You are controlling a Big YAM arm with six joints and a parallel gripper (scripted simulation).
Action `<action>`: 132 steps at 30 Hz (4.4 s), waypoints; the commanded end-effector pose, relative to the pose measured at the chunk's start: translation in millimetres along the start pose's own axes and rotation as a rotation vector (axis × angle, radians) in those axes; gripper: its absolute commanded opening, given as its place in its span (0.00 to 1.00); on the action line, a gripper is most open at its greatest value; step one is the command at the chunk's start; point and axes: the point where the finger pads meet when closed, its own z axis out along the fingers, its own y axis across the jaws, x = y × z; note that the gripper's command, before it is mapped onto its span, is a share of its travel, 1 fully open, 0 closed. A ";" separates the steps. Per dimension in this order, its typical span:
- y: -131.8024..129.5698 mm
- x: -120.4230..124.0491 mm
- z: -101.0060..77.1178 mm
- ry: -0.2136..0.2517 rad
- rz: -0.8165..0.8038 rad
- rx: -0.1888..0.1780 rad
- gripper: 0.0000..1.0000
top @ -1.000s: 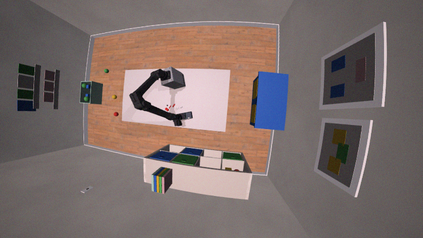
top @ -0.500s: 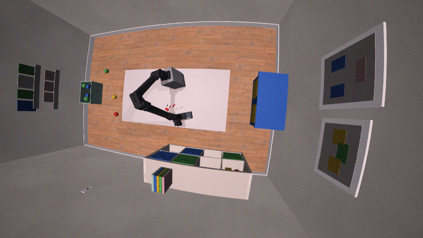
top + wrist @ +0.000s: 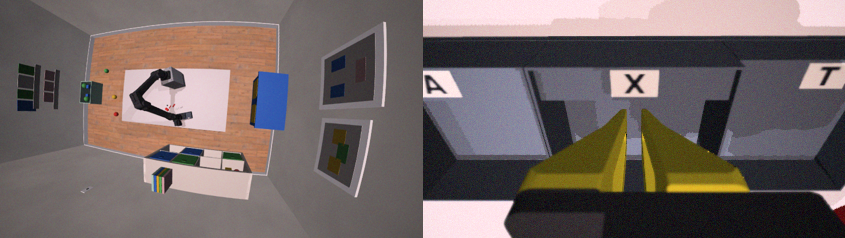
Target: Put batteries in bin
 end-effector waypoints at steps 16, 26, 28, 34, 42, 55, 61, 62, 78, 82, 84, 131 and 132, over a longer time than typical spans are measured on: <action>3.3 -9.8 -37.4 -0.026 -0.002 0.002 0.09; 4.0 -9.2 -61.5 -0.026 -0.003 0.002 0.09; 4.0 -9.2 -61.5 -0.026 -0.003 0.002 0.09; -0.3 5.1 -51.2 0.018 0.004 0.004 0.09; 27.3 -14.0 -57.2 -0.018 -0.005 0.002 0.09; 84.4 -13.2 -57.5 -0.019 -0.005 -0.003 0.09; 81.7 -11.4 -53.7 -0.008 0.021 -0.002 0.09; 81.7 -11.4 -53.7 -0.008 0.021 -0.002 0.09; 82.0 -18.8 -24.1 -0.035 0.004 -0.005 0.09; 85.3 -17.9 -16.4 -0.035 -0.004 -0.005 0.09; 81.8 -18.0 -10.3 -0.034 0.003 -0.005 0.09; 86.3 -14.5 -9.5 -0.030 0.000 -0.004 0.09; 86.3 -14.6 -9.6 -0.030 0.000 -0.004 0.09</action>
